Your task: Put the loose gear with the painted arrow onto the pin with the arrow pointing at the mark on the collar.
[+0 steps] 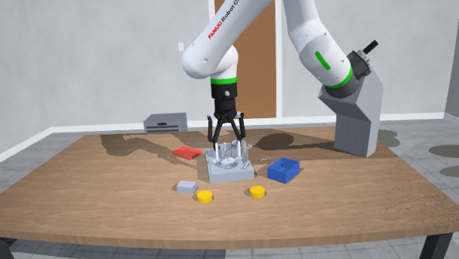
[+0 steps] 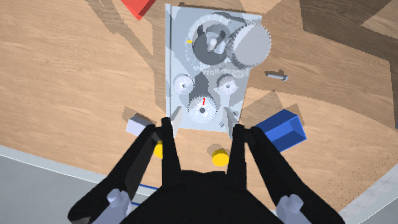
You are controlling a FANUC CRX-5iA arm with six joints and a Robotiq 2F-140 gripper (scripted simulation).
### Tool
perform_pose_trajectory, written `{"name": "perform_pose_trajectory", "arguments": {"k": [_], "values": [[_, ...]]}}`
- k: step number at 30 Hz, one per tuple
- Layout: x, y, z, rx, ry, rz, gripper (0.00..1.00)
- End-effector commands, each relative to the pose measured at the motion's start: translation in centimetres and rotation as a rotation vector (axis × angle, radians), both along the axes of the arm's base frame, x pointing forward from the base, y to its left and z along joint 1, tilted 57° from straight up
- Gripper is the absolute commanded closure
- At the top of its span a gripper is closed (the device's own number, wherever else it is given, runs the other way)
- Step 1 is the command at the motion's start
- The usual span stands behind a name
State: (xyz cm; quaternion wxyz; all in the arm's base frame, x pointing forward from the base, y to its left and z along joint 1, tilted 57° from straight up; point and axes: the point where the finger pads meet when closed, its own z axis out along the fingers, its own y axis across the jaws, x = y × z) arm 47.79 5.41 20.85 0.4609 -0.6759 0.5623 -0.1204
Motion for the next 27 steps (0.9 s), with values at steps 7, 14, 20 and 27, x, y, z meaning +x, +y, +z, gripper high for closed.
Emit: {"name": "perform_pose_trajectory", "arguments": {"k": [7,14,20,27], "values": [[0.0,-0.02,0.01,0.0,0.0,0.0,0.47],[0.0,-0.02,0.01,0.0,0.0,0.0,0.47],[0.04,0.0,-0.02,0.0,0.0,0.0,0.47],[0.23,0.13,-0.16,0.0,0.0,0.0,0.47]]}}
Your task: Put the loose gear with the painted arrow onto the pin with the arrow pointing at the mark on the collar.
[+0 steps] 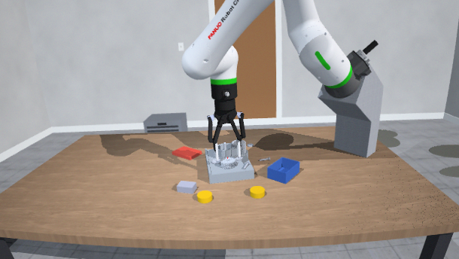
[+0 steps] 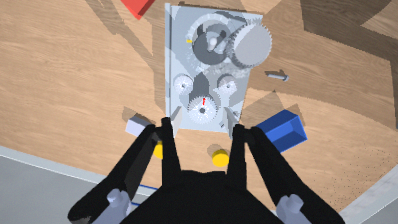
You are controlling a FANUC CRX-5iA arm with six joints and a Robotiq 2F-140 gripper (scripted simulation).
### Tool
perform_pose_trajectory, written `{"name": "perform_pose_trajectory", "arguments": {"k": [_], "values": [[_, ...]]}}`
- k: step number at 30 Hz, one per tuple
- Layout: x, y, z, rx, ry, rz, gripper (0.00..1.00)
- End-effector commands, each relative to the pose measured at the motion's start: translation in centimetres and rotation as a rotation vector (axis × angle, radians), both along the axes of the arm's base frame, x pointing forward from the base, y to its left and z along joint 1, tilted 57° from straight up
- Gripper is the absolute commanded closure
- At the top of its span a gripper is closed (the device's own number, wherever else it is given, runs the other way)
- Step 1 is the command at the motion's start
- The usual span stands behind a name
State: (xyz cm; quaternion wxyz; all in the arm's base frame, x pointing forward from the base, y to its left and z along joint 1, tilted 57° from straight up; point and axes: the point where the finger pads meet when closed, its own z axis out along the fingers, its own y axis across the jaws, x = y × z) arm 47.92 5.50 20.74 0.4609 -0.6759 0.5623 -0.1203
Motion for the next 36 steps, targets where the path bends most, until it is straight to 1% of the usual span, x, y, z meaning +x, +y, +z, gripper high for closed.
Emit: {"name": "perform_pose_trajectory", "arguments": {"k": [1,36], "values": [[0.1,0.1,-0.1,0.0,0.0,-0.001,0.47],[2.1,1.4,-1.6,0.0,0.0,-0.001,0.47]]}}
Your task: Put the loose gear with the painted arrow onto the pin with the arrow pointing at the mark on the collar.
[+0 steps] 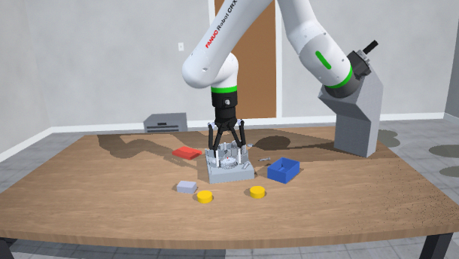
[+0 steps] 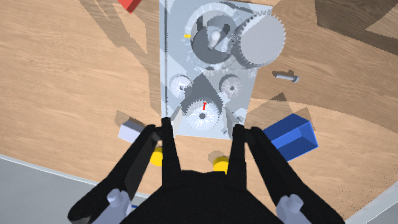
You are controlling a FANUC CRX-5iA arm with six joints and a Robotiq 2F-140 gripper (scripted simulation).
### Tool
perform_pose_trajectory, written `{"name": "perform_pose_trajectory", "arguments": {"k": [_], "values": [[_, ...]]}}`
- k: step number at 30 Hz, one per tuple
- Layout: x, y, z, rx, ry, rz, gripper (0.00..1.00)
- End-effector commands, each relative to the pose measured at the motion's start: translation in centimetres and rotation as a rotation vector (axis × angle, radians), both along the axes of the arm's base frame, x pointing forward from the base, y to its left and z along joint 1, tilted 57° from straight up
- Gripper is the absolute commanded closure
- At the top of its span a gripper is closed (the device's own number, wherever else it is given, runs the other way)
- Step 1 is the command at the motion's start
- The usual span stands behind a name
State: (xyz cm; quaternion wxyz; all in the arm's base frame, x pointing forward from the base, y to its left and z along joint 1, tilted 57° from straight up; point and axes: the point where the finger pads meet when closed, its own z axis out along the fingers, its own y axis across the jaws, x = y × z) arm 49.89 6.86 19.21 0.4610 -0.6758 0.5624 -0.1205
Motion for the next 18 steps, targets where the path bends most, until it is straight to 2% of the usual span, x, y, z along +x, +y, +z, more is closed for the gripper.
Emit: {"name": "perform_pose_trajectory", "arguments": {"k": [1,18], "values": [[0.14,0.08,-0.11,0.0,0.0,0.0,0.47],[0.34,0.22,-0.26,0.0,0.0,0.0,0.47]]}}
